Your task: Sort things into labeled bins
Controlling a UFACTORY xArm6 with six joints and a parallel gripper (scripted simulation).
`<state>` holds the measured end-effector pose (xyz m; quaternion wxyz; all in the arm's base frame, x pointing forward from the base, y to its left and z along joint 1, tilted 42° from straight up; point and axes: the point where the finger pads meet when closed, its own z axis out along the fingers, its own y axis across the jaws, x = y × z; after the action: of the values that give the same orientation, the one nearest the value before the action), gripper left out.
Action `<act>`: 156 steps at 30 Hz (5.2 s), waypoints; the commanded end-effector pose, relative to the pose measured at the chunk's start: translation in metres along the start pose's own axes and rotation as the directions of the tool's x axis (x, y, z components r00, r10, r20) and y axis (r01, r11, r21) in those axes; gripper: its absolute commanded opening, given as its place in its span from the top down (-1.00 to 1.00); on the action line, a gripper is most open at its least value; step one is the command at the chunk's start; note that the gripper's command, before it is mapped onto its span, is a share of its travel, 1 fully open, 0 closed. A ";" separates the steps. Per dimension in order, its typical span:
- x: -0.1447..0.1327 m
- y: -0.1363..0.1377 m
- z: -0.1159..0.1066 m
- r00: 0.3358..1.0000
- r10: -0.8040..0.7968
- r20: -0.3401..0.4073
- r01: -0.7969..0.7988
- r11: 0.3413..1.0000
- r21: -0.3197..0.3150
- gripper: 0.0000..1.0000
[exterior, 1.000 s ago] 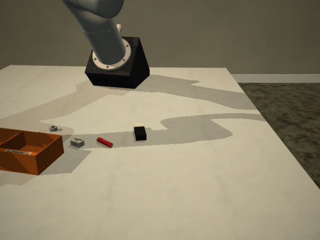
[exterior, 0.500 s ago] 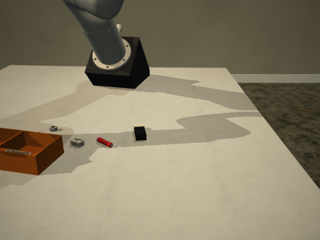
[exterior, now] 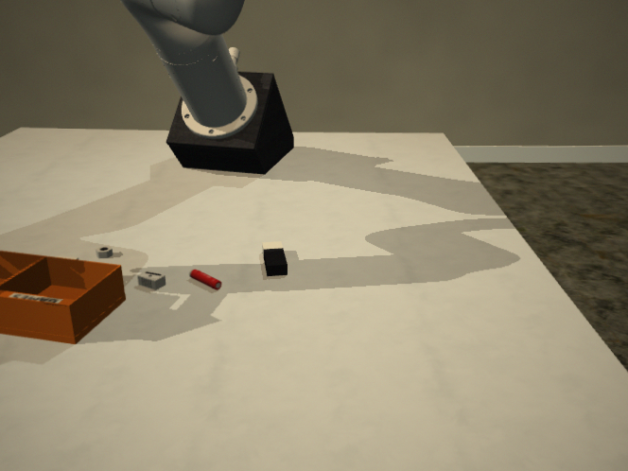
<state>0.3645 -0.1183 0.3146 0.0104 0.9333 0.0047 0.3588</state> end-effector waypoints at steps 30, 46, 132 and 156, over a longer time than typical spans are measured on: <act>0.007 -0.056 0.036 1.000 0.001 -0.001 -0.001 1.000 -0.006 0.85; 0.007 -0.056 0.059 1.000 0.001 -0.001 -0.001 1.000 -0.006 0.85; 0.008 -0.071 -0.001 1.000 0.001 -0.001 -0.001 1.000 -0.006 0.85; 0.011 -0.140 0.010 1.000 0.001 -0.001 -0.001 1.000 -0.005 0.85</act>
<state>0.3745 0.0211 0.3159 0.0116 0.9333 0.0039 0.3588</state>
